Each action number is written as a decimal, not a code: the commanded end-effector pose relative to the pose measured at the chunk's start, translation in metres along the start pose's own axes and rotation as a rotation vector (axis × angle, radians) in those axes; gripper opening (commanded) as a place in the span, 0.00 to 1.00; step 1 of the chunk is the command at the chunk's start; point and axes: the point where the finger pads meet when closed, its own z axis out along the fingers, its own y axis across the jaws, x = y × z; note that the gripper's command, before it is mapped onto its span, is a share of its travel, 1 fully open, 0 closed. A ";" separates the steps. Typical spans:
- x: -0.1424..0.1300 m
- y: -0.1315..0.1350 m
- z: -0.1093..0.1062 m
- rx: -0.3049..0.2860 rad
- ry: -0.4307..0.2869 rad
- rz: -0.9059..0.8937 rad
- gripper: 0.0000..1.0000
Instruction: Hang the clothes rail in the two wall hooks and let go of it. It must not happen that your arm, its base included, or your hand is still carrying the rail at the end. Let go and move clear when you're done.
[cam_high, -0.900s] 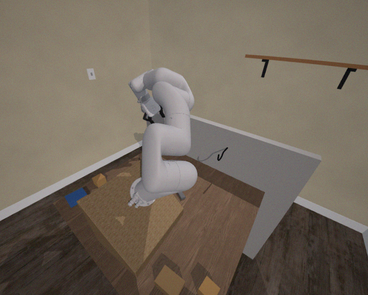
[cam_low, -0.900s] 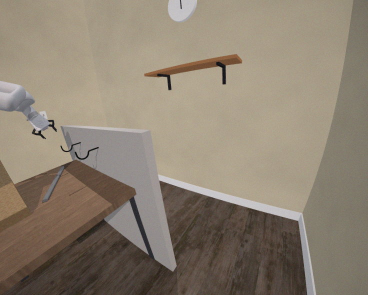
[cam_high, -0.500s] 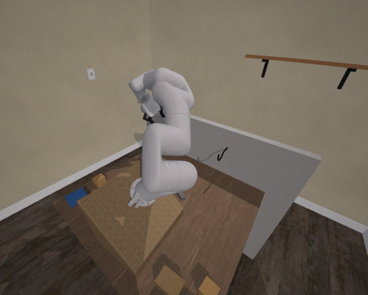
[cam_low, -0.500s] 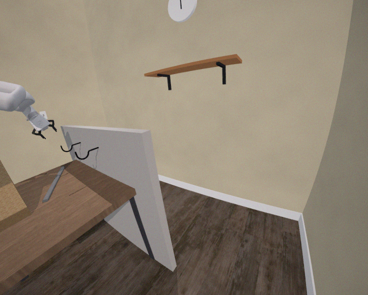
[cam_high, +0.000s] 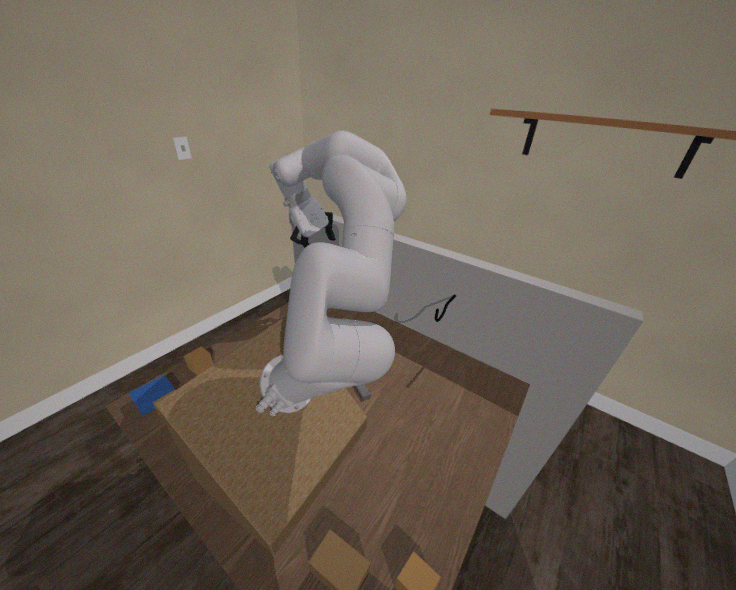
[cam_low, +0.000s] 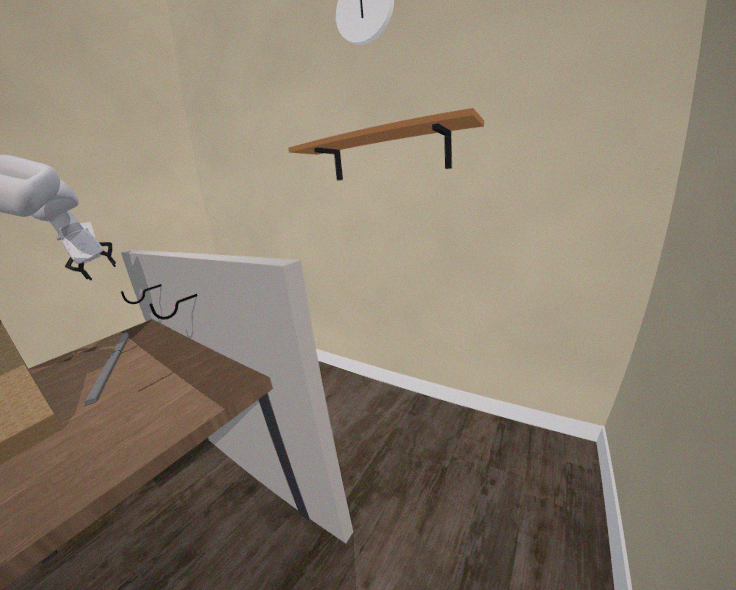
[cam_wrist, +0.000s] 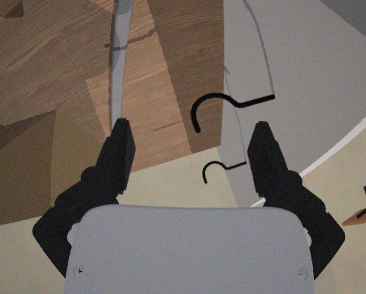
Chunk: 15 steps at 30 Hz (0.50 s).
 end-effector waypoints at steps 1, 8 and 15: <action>-0.014 -0.004 0.007 0.055 0.059 0.029 1.00; -0.029 -0.010 0.015 0.104 0.092 0.057 1.00; -0.052 -0.022 0.025 0.172 0.139 0.103 1.00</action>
